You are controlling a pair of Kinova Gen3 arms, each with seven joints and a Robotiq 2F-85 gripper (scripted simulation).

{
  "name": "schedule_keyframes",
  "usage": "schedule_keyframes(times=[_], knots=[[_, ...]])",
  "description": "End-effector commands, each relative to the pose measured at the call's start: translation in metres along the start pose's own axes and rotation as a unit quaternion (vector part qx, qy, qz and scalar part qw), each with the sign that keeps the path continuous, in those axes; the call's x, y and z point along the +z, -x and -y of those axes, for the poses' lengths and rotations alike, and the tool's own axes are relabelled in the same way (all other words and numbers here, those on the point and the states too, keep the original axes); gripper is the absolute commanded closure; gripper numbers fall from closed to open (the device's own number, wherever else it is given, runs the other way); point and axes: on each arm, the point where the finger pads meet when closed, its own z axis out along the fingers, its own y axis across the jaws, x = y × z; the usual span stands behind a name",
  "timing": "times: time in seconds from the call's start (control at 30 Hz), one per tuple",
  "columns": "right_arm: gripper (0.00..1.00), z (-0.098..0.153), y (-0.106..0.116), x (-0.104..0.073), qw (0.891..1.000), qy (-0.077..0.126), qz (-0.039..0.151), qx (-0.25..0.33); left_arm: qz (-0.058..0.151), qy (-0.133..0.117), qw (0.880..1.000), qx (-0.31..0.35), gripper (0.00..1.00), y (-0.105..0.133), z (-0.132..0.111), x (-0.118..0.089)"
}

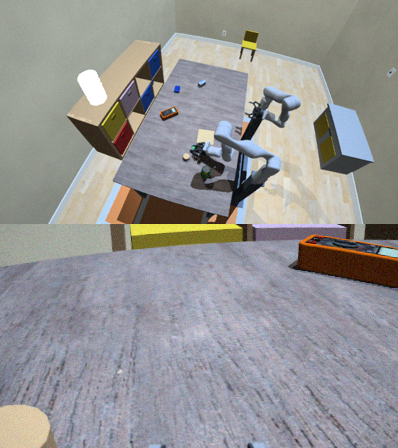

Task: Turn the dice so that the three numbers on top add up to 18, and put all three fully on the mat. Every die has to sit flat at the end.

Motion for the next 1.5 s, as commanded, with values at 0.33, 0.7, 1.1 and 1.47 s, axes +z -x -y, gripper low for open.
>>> schedule_keyframes(times=[0.33, 0.7, 1.1, 1.47], knots=[[0.002, 0.000, 0.000, 0.000, 1.000, 0.000, 0.000, 0.001, -0.001, 0.000, 1.000, 0.000, 0.536, -0.001, 0.000, 0.000], [0.002, 0.000, 0.000, 0.000, 1.000, 0.000, 0.000, 0.001, -0.001, 0.000, 1.000, 0.000, 0.536, -0.001, 0.000, 0.000], [0.002, 0.000, 0.000, 0.000, 1.000, 0.000, 0.000, 0.001, -0.001, 0.000, 1.000, 0.000, 0.536, -0.001, 0.000, 0.000], [0.002, 0.000, 0.000, 0.000, 1.000, 0.000, 0.000, 0.001, -0.001, 0.000, 1.000, 0.000, 0.536, -0.001, 0.000, -0.021]])
